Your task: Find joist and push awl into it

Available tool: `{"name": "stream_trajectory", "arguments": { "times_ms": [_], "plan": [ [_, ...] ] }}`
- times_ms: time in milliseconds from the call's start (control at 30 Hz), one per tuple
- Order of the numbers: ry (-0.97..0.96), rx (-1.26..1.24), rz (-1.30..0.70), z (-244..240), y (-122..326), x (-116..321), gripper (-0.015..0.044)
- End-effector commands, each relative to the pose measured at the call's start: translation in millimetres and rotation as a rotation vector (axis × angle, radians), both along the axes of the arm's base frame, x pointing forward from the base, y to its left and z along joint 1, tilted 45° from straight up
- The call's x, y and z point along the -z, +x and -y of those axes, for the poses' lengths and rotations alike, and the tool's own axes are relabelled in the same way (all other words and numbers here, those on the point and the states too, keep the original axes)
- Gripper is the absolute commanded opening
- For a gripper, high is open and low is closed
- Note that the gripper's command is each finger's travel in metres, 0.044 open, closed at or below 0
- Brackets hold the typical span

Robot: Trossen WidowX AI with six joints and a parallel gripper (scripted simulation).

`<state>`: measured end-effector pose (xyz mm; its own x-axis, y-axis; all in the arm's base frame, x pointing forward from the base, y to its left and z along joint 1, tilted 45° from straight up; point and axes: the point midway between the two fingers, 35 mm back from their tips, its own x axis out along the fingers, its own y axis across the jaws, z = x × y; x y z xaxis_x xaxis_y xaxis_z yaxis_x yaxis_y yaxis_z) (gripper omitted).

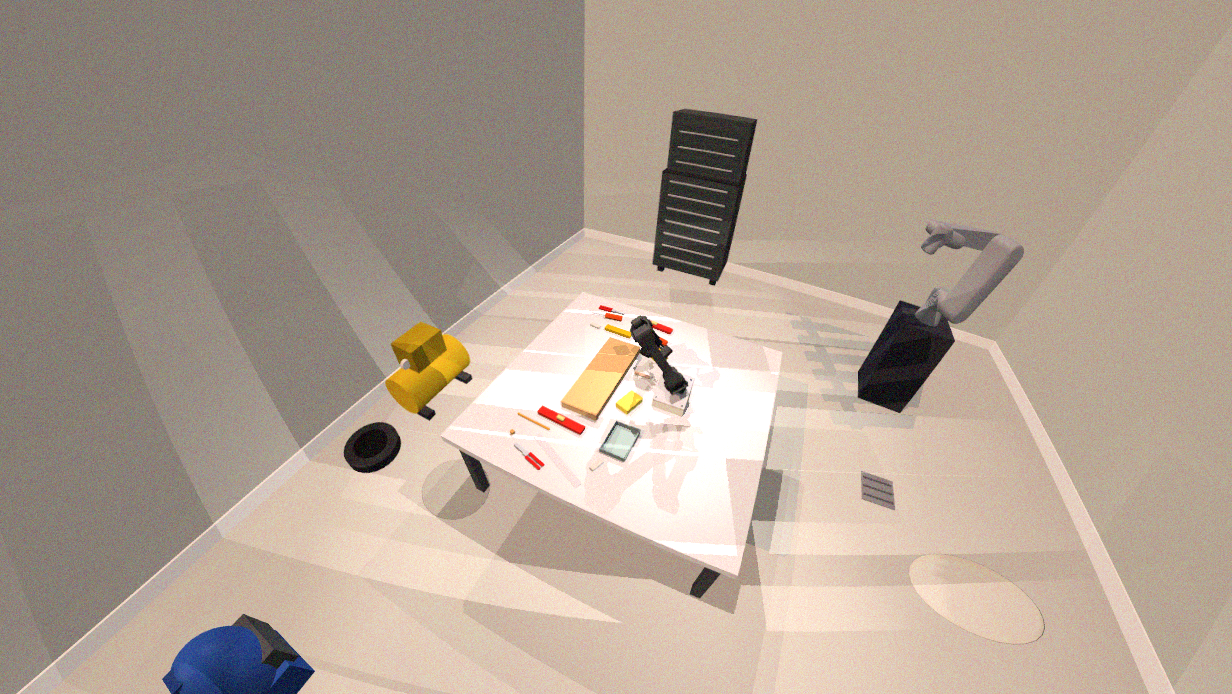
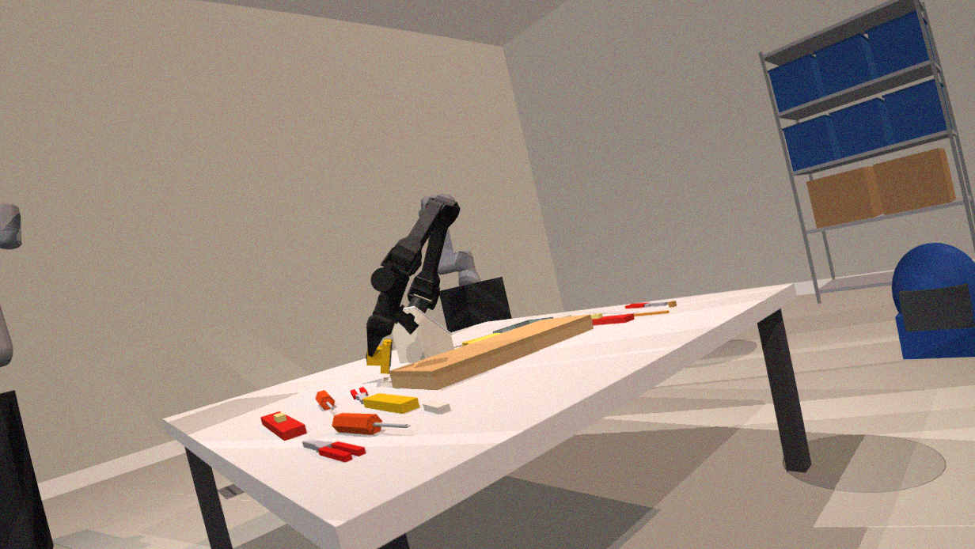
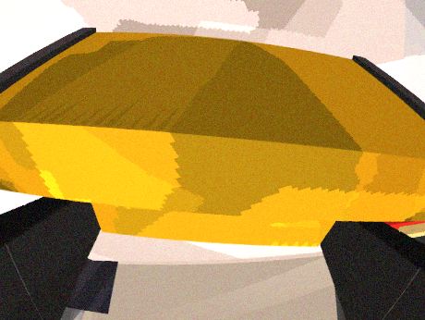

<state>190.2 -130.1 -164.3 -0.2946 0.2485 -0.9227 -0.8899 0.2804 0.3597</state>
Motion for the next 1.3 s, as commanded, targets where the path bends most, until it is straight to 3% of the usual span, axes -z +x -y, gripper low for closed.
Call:
{"name": "stream_trajectory", "arguments": {
  "times_ms": [0, 1267],
  "plan": [
    [-0.031, -0.005, -0.004, 1.2, 1.0, -1.6, 0.0000],
    [-0.268, -0.100, -0.086, -7.5, 2.8, -0.8, 0.0000]
  ]
}}
